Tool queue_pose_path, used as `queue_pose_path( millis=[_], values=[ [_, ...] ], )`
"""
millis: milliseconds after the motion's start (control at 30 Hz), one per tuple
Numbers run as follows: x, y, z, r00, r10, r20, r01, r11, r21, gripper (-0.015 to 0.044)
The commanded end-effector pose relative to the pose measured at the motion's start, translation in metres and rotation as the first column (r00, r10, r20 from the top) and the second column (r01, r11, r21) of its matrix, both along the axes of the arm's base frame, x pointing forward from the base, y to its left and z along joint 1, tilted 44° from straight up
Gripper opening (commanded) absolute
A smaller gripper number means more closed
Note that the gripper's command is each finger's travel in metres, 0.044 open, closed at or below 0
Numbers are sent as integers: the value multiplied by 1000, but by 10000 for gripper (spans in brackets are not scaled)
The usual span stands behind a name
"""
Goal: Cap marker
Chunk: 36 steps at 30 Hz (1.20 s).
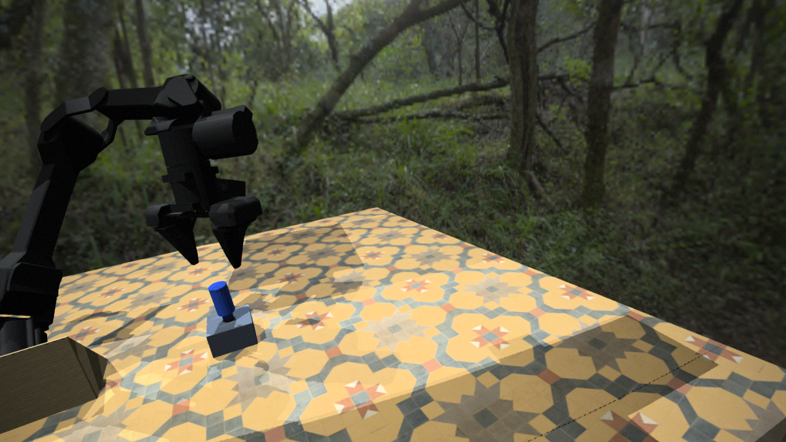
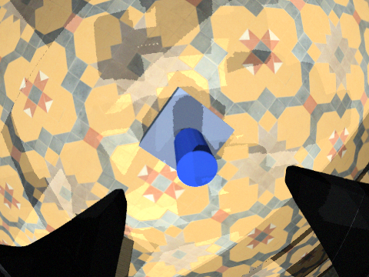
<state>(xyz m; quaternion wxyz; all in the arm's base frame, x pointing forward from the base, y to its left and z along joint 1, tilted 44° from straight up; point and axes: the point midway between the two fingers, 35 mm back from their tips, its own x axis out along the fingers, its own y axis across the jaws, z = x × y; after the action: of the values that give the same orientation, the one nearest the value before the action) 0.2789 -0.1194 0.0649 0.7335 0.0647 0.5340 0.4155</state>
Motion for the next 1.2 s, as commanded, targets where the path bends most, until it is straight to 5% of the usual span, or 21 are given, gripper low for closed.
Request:
queue_pose_path(
  millis=[0, 133, 300, 567, 1167],
  values=[
    [-3, -6, 8, 1000, 10, -7, -10, 1000, 0, 440],
    [-3, -4, 5, 975, -154, -162, 157, 988, 6, 335],
    [-4, -1, 0, 781, -438, -446, 463, 884, -57, 204],
    [-4, 0, 0, 742, -469, -479, 499, 864, -72, 0],
    [-3, 8, -9, 742, -469, -479, 499, 864, -72, 0]
  ],
)
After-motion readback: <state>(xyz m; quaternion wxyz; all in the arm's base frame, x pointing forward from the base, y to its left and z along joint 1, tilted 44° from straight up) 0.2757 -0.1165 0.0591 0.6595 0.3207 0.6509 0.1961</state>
